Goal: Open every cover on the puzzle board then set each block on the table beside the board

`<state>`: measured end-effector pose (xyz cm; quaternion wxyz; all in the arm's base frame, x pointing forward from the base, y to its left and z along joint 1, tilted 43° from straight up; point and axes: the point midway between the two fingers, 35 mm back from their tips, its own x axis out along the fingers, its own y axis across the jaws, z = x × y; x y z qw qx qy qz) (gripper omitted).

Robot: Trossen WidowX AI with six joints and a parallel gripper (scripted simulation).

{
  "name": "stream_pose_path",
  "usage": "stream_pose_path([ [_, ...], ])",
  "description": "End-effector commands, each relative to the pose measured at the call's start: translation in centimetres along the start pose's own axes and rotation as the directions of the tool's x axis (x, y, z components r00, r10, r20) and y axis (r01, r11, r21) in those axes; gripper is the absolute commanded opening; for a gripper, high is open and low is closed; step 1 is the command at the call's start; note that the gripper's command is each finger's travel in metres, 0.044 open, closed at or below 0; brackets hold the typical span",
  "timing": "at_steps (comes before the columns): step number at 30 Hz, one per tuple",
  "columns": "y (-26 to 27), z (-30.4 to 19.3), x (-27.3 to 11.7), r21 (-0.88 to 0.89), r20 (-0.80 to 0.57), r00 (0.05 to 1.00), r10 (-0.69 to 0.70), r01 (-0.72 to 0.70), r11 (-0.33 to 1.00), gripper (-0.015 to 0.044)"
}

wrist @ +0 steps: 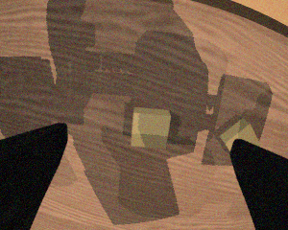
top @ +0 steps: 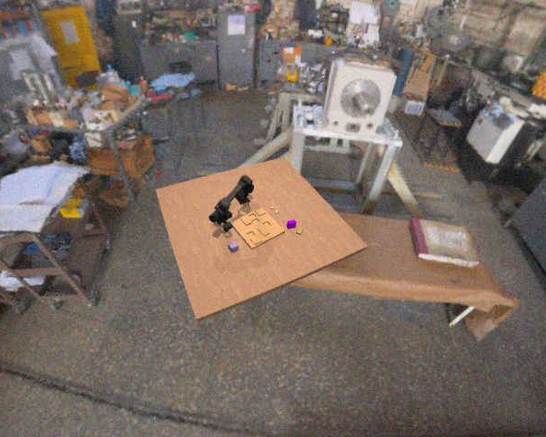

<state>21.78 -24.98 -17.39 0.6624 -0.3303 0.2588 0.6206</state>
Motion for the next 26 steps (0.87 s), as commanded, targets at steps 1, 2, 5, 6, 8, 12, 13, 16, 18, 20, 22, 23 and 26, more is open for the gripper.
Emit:
stream_pose_path([
  [1, -0.1, -0.2, -1.7, -0.005, -0.011, 1.0, -0.001, 0.001, 1.0, 0.044],
  [2, -0.1, -0.2, -2.0, -0.005, -0.011, 1.0, -0.001, 0.001, 1.0, 0.044],
  [5, -0.1, -0.1, -3.0, -0.004, -0.011, 1.0, -0.001, 0.001, 1.0, 0.044],
  [6, 0.0, -0.1, -3.3, -0.004, -0.011, 1.0, -0.001, 0.001, 1.0, 0.044],
  [8, 0.0, -0.1, -4.0, -0.003, -0.011, 1.0, -0.002, 0.002, 1.0, 0.044],
  [12, 0.1, 0.0, -5.2, -0.002, -0.011, 1.0, -0.002, 0.002, 1.0, 0.044],
  [13, 0.1, 0.0, -5.6, -0.002, -0.011, 1.0, -0.002, 0.002, 1.0, 0.044],
  [16, 0.1, 0.1, -6.0, -0.002, -0.011, 1.0, -0.003, 0.003, 1.0, 0.044],
  [18, 0.1, 0.1, -6.0, -0.002, -0.011, 1.0, -0.003, 0.003, 1.0, 0.044],
  [20, 0.0, 0.0, -6.2, 0.011, -0.021, 1.0, -0.005, 0.005, 1.0, 0.044],
  [22, -0.4, -0.1, -6.9, 0.05, -0.053, 0.999, -0.013, 0.016, 0.999, 0.044],
  [23, -1.1, 0.2, -7.1, 0.069, -0.068, 0.998, -0.013, 0.018, 0.997, 0.044],
  [26, -4.2, 2.0, -7.5, 0.126, -0.11, 0.994, 0.0, 0.014, 0.992, 0.044],
])
